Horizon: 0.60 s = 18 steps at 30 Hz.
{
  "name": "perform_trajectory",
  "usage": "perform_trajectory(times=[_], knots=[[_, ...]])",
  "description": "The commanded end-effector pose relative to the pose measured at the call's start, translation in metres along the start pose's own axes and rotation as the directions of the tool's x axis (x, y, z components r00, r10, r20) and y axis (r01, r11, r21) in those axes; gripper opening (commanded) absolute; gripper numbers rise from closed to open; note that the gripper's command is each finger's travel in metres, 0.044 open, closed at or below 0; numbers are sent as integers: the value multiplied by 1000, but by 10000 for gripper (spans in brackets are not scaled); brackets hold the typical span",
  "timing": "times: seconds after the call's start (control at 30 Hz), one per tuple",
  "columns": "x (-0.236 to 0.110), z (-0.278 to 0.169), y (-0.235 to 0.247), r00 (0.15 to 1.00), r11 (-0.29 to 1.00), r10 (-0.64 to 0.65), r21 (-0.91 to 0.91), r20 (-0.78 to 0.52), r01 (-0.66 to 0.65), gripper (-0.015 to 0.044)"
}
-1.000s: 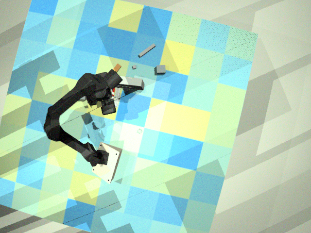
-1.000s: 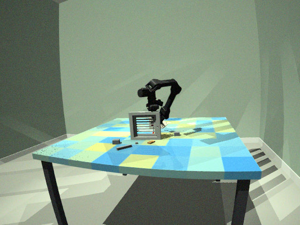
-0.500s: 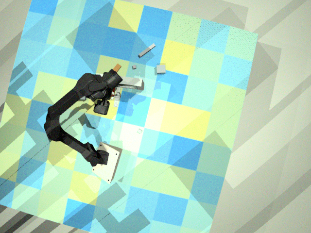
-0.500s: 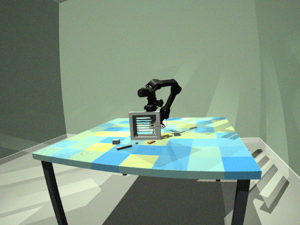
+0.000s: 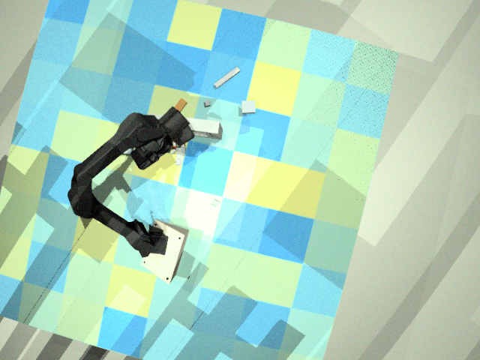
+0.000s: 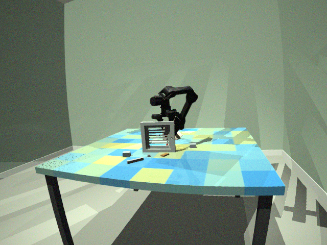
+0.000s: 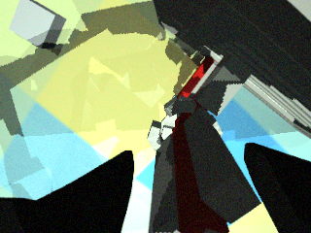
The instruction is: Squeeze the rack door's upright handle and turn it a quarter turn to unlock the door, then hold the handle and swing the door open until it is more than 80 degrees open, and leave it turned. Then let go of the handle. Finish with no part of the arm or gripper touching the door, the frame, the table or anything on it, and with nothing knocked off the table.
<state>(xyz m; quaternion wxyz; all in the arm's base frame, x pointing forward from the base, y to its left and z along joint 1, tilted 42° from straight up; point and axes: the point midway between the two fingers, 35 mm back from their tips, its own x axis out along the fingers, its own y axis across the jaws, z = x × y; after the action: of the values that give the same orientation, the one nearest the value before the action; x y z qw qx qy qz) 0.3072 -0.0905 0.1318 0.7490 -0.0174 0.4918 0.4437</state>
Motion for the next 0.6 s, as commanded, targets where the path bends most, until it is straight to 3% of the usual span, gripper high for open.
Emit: perform_trajectory(times=[0.0,0.27,0.57], knots=[[0,0,0,1000,984,0,181,2,0,284],[0,0,0,1000,838,0,546,2,-1,284],[0,0,0,1000,520,0,854,2,-2,284]])
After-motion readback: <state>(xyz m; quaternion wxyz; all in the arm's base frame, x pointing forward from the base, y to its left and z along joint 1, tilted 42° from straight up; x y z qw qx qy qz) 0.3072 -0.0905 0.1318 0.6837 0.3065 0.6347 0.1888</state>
